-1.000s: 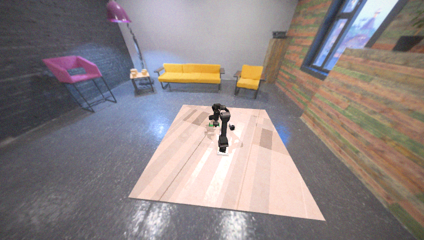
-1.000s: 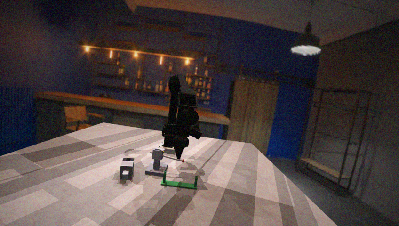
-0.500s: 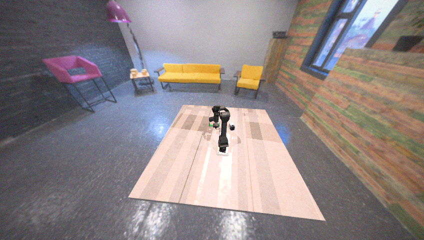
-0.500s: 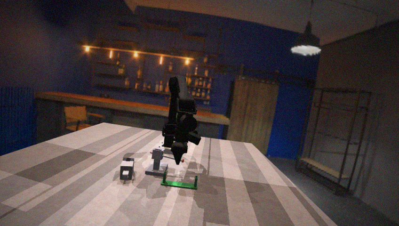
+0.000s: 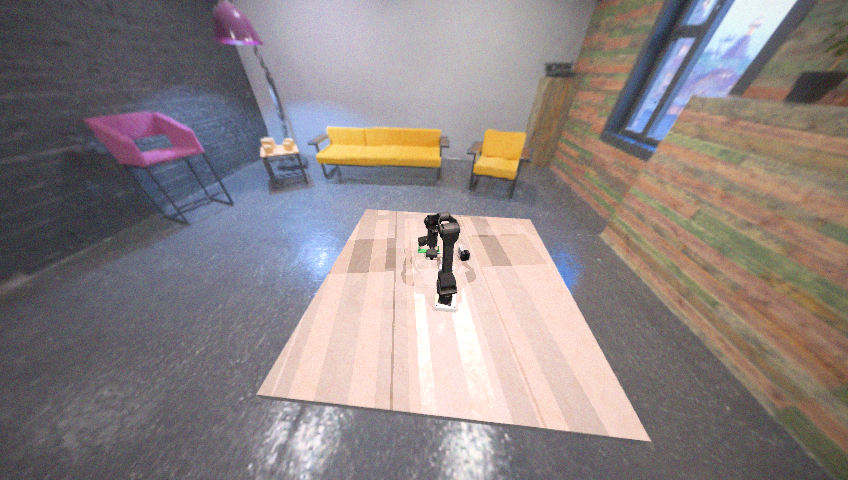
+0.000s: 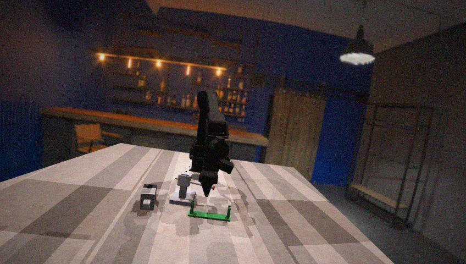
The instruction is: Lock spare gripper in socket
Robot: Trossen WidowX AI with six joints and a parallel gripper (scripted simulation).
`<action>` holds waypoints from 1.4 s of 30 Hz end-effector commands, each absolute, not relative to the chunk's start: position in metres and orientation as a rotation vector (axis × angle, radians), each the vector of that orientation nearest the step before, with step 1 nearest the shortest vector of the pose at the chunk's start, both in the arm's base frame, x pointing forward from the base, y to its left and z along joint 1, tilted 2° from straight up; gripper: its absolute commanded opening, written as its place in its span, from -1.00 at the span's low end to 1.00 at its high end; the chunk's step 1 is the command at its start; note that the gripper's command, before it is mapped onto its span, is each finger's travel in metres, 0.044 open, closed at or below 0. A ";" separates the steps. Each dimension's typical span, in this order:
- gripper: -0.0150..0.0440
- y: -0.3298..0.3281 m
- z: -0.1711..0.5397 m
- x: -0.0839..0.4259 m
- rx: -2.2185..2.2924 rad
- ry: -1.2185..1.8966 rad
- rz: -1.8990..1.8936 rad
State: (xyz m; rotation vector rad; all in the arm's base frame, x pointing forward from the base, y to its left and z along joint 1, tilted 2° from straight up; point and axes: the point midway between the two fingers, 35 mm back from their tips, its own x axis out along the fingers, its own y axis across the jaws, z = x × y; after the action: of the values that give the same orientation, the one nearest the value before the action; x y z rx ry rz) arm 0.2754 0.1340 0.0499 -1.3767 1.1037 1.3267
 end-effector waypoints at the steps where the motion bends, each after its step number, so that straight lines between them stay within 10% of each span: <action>1: 0.53 0.133 0.047 0.274 -1.377 1.108 1.336; 13: -0.36 0.133 0.047 0.274 -1.377 1.108 1.336; 42: -0.49 0.145 0.058 0.275 -1.230 1.024 1.401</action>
State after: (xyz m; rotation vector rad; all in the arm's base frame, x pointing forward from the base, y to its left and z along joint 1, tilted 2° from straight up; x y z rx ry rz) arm 0.2742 0.1418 0.0557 -1.2397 1.0335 1.3955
